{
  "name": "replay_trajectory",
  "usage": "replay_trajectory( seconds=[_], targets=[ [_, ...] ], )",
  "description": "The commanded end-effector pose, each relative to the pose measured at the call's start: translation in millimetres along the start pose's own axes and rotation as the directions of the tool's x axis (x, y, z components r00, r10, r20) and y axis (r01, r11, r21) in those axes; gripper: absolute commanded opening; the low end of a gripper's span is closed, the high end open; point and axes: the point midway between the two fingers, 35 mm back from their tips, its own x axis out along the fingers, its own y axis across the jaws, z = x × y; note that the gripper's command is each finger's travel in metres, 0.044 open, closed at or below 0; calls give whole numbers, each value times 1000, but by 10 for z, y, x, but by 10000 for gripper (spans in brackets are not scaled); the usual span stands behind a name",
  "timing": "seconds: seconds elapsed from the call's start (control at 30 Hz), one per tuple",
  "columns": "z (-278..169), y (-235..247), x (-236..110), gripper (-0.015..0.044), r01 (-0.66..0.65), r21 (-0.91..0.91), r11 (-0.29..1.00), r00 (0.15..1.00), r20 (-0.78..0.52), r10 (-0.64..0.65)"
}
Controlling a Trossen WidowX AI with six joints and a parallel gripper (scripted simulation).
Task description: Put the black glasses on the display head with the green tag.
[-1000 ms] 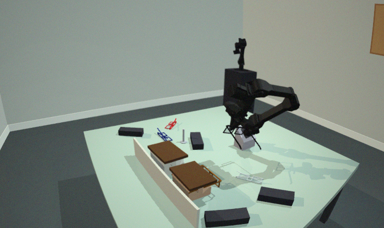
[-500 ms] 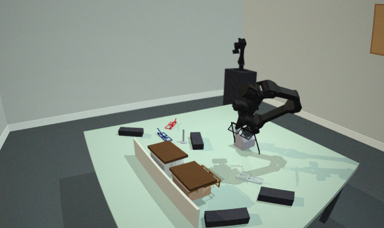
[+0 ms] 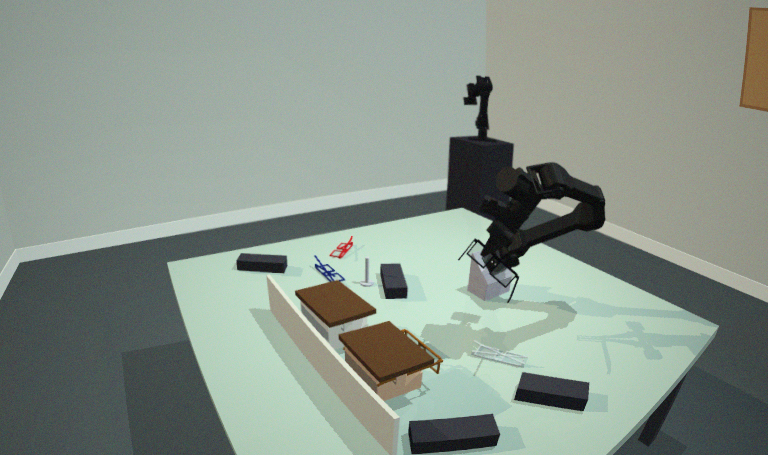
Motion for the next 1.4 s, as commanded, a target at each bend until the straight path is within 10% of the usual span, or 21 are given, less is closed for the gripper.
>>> replay_trajectory(
  seconds=[0.0, 1.37],
  targets=[
    [-41, -38, -32, 0, -10, 112, 994, 1000, 19, 8],
    [-416, -316, -317, 0, -206, 884, 420, 975, 149, 165]
  ],
)
